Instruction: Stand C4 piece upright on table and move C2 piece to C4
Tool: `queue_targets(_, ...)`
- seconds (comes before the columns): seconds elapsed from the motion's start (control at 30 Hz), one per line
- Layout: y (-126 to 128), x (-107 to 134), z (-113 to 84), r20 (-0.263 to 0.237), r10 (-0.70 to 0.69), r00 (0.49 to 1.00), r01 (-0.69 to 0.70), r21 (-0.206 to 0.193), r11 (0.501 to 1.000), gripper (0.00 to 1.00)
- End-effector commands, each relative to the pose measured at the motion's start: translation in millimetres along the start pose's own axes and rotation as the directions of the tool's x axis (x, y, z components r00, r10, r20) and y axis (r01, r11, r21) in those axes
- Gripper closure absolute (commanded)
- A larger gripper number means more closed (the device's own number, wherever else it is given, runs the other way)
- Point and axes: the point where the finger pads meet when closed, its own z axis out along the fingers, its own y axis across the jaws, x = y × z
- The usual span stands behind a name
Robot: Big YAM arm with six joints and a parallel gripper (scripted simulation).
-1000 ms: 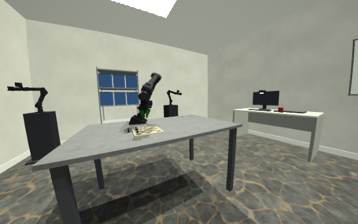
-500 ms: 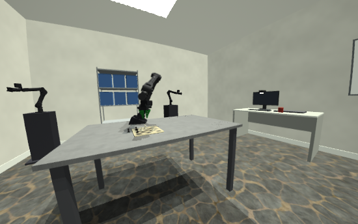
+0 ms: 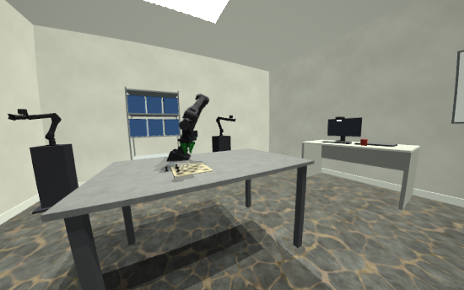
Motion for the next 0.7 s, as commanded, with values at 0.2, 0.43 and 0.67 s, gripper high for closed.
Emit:
queue_targets(0.2, 1.7, -3.8, 4.7, 0.018, -0.006, 1.0, 0.006, 0.013, 1.0, 0.67)
queue_targets(0.43, 1.6, -2.8, 18.8, 0.008, -0.004, 1.0, 0.004, 0.007, 1.0, 0.67)
queue_targets(0.67, 1.3, -2.1, 29.9, 0.004, -0.002, 1.0, 0.002, 0.005, 1.0, 0.67)
